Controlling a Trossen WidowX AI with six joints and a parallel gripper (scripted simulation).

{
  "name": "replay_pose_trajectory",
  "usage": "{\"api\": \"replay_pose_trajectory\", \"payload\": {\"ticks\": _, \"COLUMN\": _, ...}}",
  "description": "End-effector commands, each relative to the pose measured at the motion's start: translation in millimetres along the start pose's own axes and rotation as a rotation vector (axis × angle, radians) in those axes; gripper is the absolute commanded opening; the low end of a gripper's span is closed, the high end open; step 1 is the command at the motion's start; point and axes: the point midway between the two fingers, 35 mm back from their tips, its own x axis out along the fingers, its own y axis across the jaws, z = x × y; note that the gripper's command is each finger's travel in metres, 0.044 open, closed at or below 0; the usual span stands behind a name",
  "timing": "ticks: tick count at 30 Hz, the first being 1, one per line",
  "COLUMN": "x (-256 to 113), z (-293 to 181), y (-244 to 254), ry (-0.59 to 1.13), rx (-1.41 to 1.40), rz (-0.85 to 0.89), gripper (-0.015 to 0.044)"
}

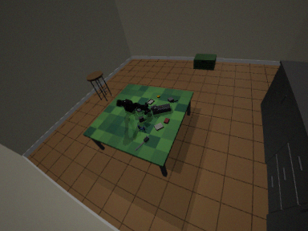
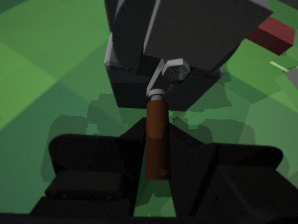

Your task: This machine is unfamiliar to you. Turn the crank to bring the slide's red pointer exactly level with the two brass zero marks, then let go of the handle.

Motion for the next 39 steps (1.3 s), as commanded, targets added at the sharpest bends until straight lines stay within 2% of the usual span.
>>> {"api": "replay_pose_trajectory", "payload": {"ticks": 1, "x": -1.4, "z": 0.9, "y": 9.2, "ry": -0.004, "rx": -0.011, "rz": 0.022, "gripper": 0.0000}}
{"api": "replay_pose_trajectory", "payload": {"ticks": 39, "x": -15.4, "z": 14.9, "y": 23.4, "ry": 0.004, "rx": -0.004, "rz": 0.016, "gripper": 0.0000}}
